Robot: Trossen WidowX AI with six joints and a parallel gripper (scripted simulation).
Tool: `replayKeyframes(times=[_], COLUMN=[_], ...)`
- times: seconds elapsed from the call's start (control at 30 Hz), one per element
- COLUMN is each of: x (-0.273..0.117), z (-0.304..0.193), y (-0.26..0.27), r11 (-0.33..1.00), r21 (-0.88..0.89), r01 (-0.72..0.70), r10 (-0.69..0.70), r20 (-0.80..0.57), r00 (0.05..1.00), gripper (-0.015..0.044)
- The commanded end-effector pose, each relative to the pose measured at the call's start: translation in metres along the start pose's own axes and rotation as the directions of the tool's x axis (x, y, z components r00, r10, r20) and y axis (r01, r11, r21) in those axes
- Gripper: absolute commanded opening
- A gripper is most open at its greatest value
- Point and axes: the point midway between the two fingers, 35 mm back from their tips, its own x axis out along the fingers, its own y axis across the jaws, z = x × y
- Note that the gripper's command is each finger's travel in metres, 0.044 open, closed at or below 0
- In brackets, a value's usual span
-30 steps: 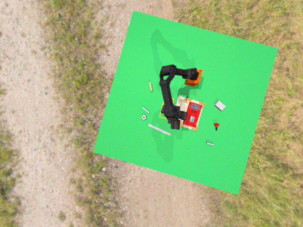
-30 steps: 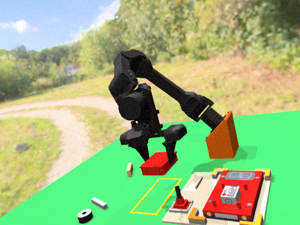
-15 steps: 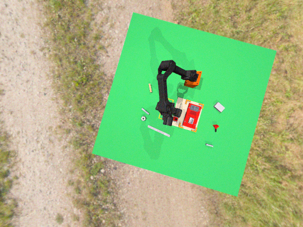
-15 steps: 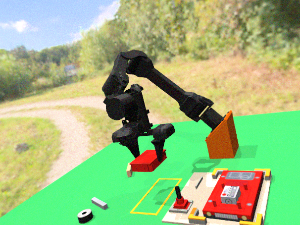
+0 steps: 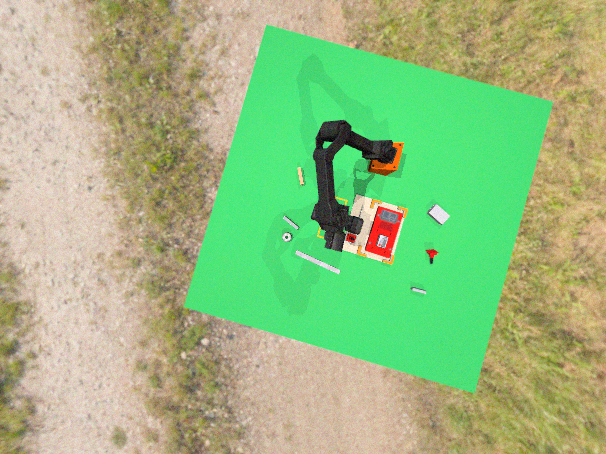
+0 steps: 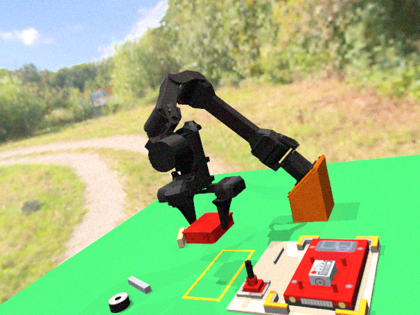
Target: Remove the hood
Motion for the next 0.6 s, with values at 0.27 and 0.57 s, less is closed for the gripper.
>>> replayKeyframes(times=[0.27,0.57], x=[0.008,0.014], z=[0.000,0.000], y=[0.000,0.000], r11=[1.000,1.000], r21=[-0.009,-0.009], r01=[0.005,0.004], r10=[-0.005,-0.004], r20=[-0.003,-0.003], r00=[1.000,1.000], gripper=[0.0000,0.0000])
